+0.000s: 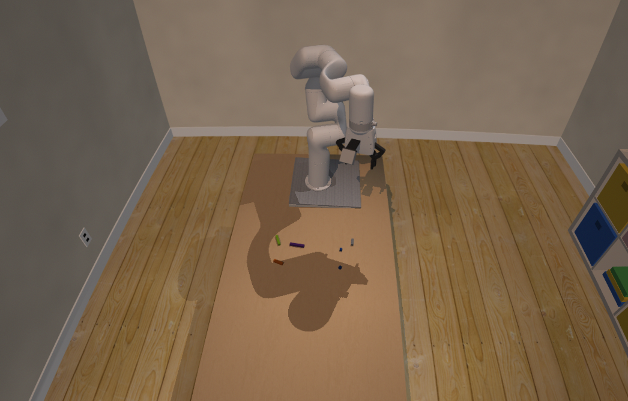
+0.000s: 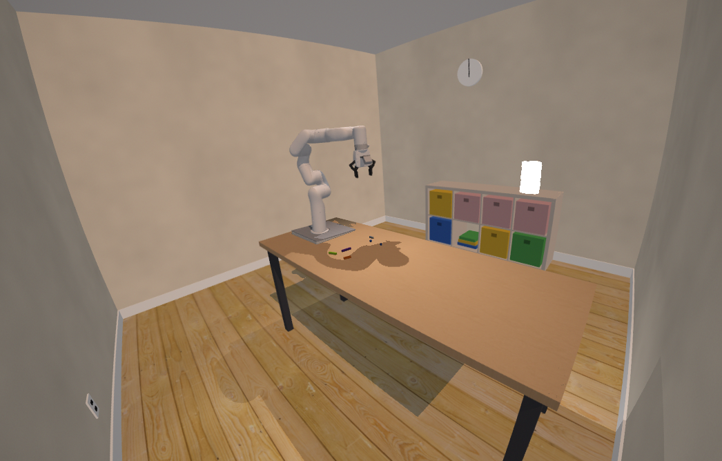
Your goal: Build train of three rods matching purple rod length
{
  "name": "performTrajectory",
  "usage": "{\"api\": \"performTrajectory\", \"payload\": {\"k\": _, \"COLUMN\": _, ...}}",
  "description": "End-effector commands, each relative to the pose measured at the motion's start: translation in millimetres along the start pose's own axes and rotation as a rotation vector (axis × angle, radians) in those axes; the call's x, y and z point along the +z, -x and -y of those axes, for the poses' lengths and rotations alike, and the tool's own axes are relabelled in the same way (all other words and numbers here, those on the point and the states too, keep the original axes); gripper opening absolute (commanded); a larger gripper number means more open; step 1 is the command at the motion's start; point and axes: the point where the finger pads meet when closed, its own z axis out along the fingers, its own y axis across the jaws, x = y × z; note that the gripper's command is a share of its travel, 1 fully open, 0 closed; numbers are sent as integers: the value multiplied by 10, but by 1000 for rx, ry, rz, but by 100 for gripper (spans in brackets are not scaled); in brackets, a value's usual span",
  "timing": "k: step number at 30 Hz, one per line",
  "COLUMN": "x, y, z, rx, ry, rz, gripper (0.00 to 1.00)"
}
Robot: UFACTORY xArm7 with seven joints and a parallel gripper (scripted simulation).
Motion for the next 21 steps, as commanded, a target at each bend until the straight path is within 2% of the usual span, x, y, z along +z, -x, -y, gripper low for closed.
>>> {"api": "performTrajectory", "payload": {"k": 1, "x": -15, "y": -4, "z": 4, "rx": 0, "ry": -3, "rz": -3, "gripper": 100}}
{"api": "performTrajectory", "payload": {"k": 18, "x": -12, "y": -5, "z": 4, "rx": 0, "ry": -3, "rz": -3, "gripper": 100}}
{"api": "performTrajectory", "payload": {"k": 21, "x": 111, "y": -83, "z": 19, "rx": -11, "ry": -3, "rz": -3, "gripper": 100}}
